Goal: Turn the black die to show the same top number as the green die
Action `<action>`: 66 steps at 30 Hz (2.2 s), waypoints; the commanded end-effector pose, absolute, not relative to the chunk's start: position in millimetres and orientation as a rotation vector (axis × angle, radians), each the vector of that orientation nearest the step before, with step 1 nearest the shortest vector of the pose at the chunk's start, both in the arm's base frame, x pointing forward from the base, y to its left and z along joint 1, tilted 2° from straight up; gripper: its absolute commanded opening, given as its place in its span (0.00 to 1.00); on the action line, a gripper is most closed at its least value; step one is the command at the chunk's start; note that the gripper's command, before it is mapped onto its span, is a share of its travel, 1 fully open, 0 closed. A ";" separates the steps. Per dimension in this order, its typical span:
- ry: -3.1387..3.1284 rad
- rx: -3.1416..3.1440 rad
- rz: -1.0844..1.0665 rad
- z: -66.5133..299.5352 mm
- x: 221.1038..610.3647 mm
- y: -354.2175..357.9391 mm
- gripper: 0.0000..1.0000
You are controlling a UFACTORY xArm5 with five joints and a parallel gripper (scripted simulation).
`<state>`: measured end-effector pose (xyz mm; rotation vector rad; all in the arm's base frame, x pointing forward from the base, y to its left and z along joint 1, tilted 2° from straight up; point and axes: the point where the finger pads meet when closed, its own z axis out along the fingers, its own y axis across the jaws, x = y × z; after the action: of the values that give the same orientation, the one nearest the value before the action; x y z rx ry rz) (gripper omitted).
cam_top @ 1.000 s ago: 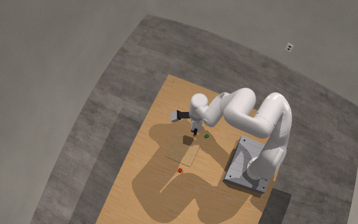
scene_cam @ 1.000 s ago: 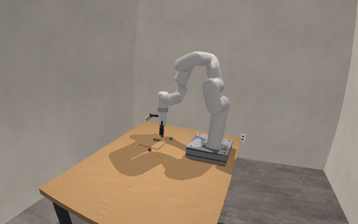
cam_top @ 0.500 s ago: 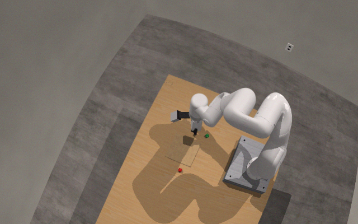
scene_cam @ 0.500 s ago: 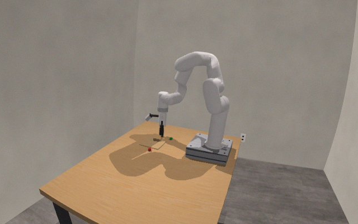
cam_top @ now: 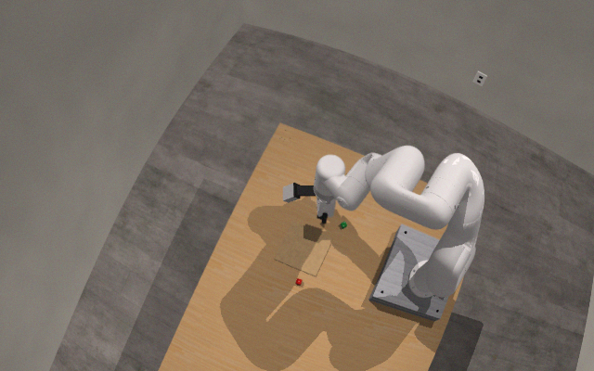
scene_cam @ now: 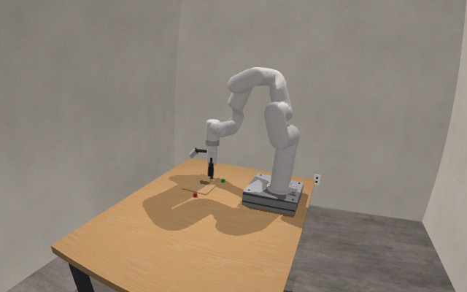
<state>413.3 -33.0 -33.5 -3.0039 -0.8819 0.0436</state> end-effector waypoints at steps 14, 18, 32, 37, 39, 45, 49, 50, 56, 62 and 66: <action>-0.882 -3.005 0.039 -33.2 414.7 -33.0 0.31; -0.882 -3.005 0.039 -35.7 414.6 -32.7 0.31; -0.882 -3.005 0.039 -48.8 414.2 -31.9 0.31; -0.882 -3.005 0.039 -51.6 414.0 -31.9 0.31; -0.882 -3.005 0.039 -51.9 414.0 -31.9 0.31; -0.882 -3.005 0.039 -52.0 414.0 -31.9 0.31; -0.882 -3.005 0.039 -52.0 414.0 -31.9 0.31; -0.882 -3.005 0.039 -52.0 414.0 -31.9 0.31; -0.882 -3.005 0.039 -52.0 414.0 -31.9 0.31; -0.882 -3.005 0.039 -52.0 414.0 -31.9 0.31; -0.882 -3.005 0.039 -52.0 414.0 -31.9 0.31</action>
<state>412.6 -31.9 -53.0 -3.0040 -0.8819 0.0436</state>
